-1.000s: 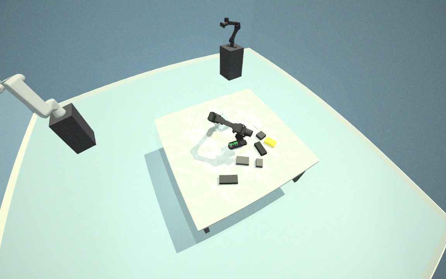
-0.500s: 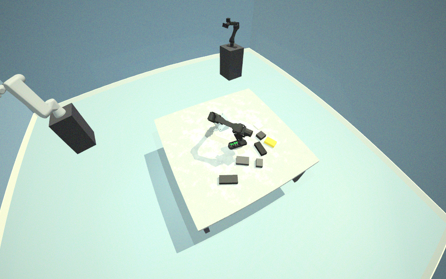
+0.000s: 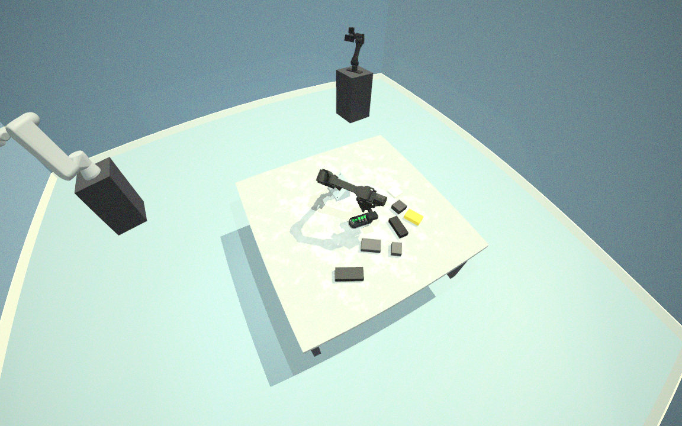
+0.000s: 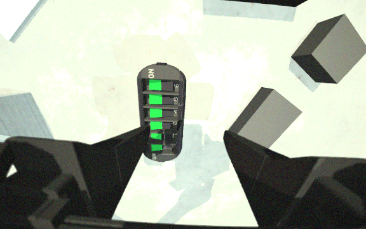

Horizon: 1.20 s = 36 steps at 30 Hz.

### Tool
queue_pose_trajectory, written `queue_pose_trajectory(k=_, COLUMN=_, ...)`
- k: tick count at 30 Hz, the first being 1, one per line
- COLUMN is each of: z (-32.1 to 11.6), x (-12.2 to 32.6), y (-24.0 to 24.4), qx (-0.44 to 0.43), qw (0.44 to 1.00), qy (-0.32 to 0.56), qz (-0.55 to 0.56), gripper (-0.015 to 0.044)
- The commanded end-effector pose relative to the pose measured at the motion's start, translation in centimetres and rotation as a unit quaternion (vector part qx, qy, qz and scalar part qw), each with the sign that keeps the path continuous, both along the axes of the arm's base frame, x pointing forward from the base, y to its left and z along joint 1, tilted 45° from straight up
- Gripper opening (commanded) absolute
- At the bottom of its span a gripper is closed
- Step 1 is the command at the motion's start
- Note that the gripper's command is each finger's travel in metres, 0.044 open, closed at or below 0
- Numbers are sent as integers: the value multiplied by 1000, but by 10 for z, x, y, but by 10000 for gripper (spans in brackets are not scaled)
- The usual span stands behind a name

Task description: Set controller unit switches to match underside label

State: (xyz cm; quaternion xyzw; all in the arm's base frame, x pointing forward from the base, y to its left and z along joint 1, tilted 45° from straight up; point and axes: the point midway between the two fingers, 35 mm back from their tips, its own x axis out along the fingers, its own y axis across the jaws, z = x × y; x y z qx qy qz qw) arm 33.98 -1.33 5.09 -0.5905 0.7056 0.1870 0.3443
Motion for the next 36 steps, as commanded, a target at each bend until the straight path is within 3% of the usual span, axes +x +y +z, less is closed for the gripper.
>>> queue_pose_trajectory(k=1, z=-18, x=-17, y=11, qx=-10, qw=1000, qy=-13, qz=24, gripper=230)
queue_pose_trajectory(k=10, z=-58, x=-68, y=21, qx=-27, qw=995, qy=-63, qz=76, gripper=0)
queue_pose_trajectory(k=36, z=-86, x=-86, y=3, qx=-29, qw=993, qy=-77, qz=90, gripper=0)
